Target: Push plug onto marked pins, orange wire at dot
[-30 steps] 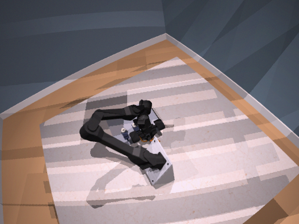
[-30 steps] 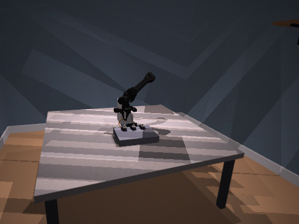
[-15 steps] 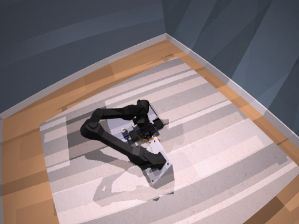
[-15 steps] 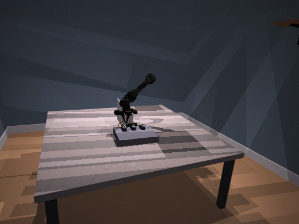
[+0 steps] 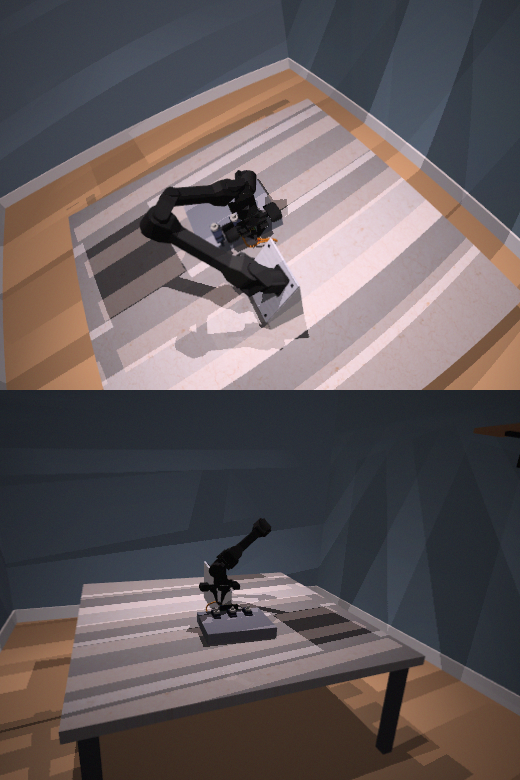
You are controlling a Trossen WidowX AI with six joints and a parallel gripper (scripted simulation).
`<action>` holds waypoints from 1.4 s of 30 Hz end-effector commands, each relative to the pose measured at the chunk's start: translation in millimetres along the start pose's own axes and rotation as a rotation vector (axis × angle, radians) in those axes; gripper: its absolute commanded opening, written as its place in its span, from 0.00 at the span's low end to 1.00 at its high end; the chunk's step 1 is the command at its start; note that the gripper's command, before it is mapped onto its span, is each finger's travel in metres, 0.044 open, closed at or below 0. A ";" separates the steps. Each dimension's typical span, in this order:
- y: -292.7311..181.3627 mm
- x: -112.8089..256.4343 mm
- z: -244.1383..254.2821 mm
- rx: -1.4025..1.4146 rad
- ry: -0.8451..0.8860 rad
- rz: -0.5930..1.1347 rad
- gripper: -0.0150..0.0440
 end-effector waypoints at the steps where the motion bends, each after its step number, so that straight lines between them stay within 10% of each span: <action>1: 4.4 1.0 -0.3 -0.003 0.001 -0.004 0.25; 31: 21.8 2.5 -1.0 -0.003 0.001 -0.005 0.25; 42: 18.6 13.9 -2.0 -0.003 -0.002 -0.005 0.74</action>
Point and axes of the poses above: the point midway between the two fingers, 35 mm back from their tips, its own x axis back along the fingers, its own z axis across the jaws, y = z × x, the point moved 5 cm from there along x, back along the fingers, and after that the axes turned 6 degrees about x, right-handed, at the moved point
